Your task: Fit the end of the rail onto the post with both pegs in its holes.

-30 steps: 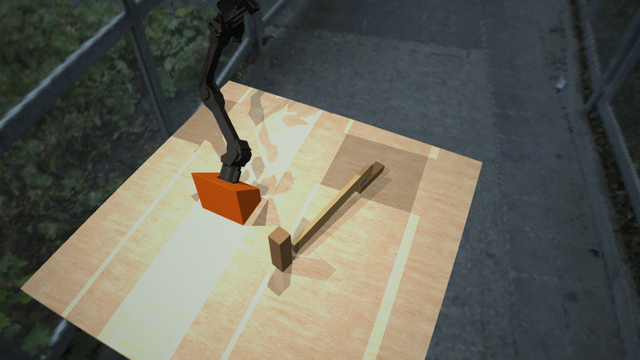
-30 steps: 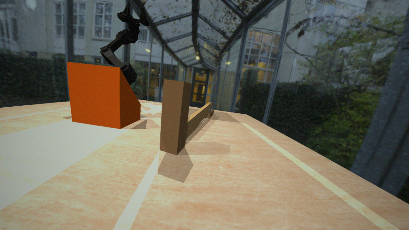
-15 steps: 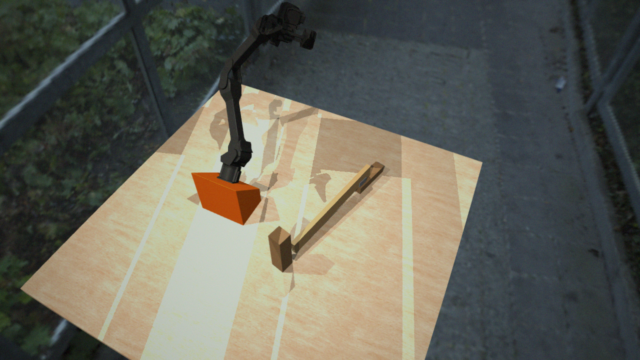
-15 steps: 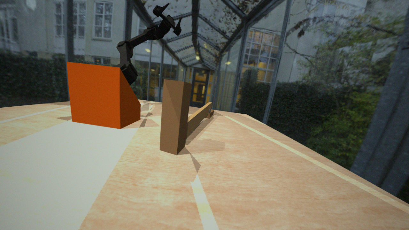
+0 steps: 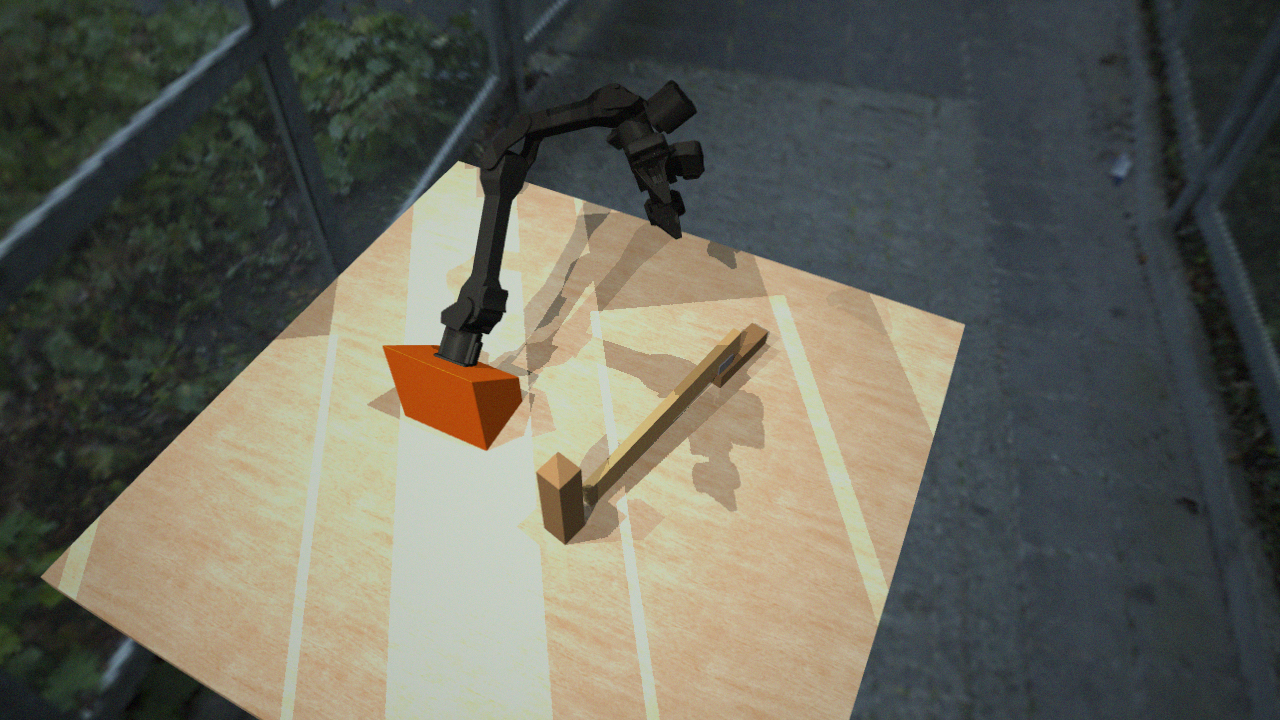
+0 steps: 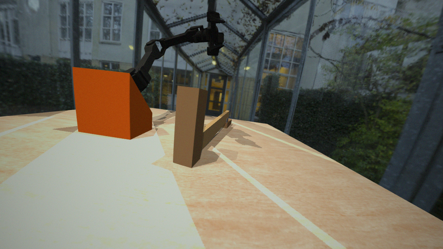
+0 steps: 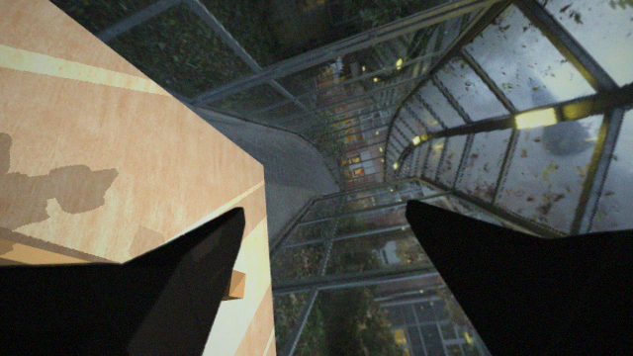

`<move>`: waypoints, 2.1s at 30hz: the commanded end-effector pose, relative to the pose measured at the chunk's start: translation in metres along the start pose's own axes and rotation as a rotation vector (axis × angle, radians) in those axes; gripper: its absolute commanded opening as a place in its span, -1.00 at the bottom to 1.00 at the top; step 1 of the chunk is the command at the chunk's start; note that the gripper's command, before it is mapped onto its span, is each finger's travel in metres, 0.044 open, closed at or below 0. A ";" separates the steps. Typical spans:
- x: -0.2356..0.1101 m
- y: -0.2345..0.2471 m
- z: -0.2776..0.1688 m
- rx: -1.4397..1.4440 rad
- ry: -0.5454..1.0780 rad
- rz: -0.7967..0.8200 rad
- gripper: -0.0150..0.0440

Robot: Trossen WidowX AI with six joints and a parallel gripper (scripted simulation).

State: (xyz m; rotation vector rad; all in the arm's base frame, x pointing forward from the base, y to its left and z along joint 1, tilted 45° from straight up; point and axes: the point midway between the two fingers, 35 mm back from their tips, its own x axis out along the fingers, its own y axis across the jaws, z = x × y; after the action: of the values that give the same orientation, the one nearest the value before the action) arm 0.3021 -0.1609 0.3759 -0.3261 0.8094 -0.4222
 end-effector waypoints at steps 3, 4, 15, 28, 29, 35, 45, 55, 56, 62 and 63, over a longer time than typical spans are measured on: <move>0.080 0.057 -0.024 -0.281 0.105 0.288 1.00; 0.092 0.067 -0.030 -0.326 0.115 0.342 1.00; 0.188 0.189 -0.123 -0.684 0.051 1.012 1.00; 0.209 0.260 -0.197 -0.710 -0.189 1.406 1.00; 0.211 0.259 -0.198 -0.710 -0.189 1.406 1.00; 0.212 0.264 -0.199 -0.710 -0.189 1.406 1.00; 0.216 0.280 -0.203 -0.710 -0.188 1.405 1.00; 0.220 0.295 -0.208 -0.710 -0.189 1.405 1.00; 0.220 0.297 -0.208 -0.710 -0.189 1.406 1.00; 0.221 0.306 -0.211 -0.710 -0.189 1.406 1.00; 0.222 0.308 -0.212 -0.710 -0.189 1.406 1.00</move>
State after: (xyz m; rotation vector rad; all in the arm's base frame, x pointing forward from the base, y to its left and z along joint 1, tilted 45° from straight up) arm 0.3527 -0.0307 -0.0295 -0.3667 0.7942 1.2159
